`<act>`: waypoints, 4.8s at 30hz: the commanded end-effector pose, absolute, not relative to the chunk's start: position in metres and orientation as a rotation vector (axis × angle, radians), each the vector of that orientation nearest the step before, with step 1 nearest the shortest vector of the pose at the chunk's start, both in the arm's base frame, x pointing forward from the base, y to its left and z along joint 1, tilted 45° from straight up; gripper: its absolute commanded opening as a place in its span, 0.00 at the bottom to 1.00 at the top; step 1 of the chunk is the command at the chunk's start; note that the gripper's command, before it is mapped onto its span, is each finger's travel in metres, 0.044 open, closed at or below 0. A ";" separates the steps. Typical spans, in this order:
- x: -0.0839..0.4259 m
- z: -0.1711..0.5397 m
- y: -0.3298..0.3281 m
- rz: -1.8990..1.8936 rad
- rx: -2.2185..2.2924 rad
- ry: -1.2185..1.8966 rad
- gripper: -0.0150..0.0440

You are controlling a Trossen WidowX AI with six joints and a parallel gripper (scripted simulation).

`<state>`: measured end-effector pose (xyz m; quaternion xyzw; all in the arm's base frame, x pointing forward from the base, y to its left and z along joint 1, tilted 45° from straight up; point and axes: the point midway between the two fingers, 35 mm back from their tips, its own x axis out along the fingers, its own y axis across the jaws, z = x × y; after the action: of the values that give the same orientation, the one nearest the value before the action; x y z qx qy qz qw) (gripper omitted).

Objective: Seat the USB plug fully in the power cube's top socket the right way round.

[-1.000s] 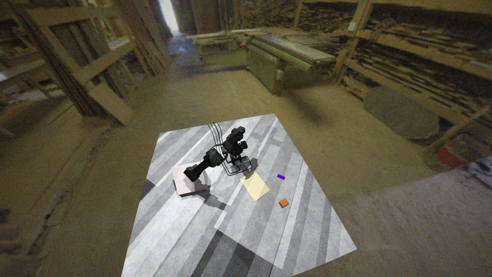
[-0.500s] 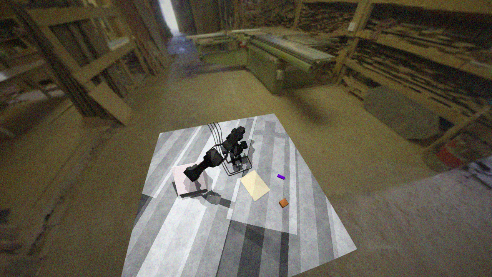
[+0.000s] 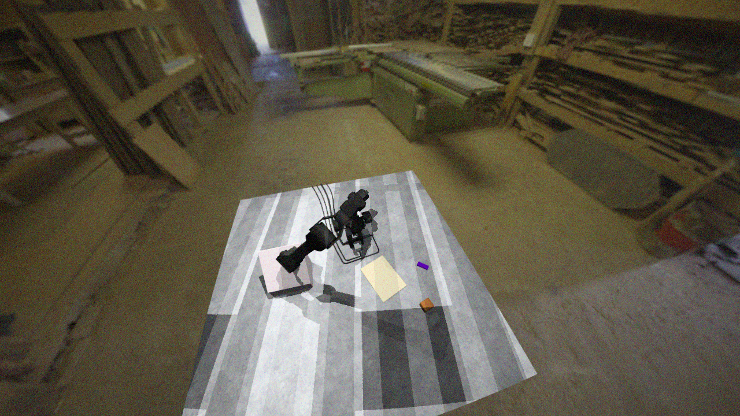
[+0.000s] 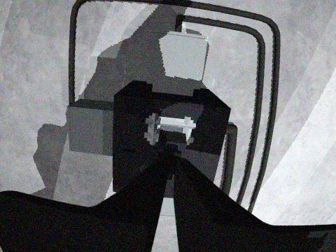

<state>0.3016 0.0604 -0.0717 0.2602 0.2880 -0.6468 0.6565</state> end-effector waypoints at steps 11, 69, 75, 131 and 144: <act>0.302 -0.064 0.068 -1.467 0.596 0.652 0.25; 0.301 -0.054 0.078 -1.106 0.008 1.119 0.25; 0.301 -0.054 0.078 -1.015 -0.116 1.204 0.25; 0.301 -0.054 0.078 0.056 -1.239 1.720 0.25; 0.301 -0.054 0.078 0.361 -1.484 1.759 0.25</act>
<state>0.3015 0.0781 -0.0538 -0.5673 0.6991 0.1114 0.4206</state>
